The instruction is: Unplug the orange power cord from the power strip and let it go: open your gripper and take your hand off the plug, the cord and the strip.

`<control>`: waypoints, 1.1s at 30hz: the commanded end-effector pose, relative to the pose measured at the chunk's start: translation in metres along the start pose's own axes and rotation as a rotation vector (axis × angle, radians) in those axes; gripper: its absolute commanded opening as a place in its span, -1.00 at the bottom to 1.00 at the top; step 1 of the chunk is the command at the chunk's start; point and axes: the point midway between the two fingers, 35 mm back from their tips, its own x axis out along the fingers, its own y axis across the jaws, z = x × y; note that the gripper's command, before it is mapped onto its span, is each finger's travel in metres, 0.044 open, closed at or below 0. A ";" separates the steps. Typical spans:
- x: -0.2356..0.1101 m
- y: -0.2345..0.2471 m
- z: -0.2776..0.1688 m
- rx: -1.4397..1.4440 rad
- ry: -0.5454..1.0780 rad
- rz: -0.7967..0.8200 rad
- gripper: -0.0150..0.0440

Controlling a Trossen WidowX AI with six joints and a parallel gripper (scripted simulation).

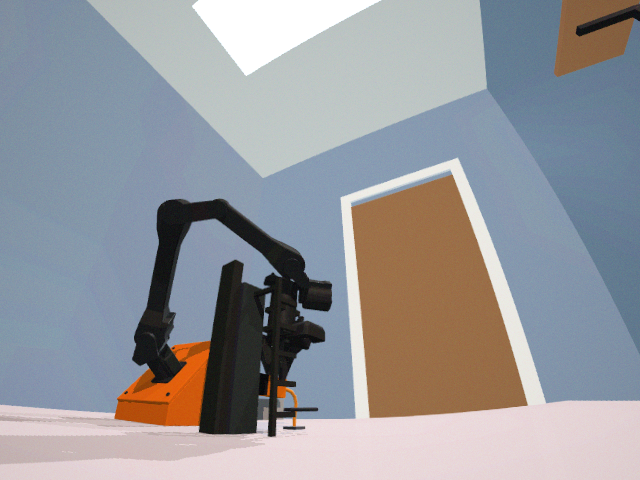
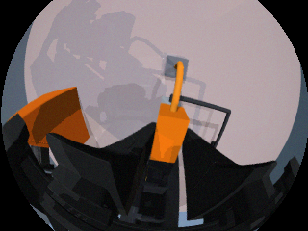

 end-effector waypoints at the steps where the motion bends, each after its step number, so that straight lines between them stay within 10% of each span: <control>1: -0.008 -0.002 0.025 0.016 -0.060 -0.010 -0.49; 22: -0.016 -0.002 0.058 0.015 -0.062 -0.011 -0.49; 28: -0.007 -0.003 0.045 0.034 -0.058 0.011 0.04; 33: -0.007 -0.003 0.045 0.034 -0.058 0.011 0.05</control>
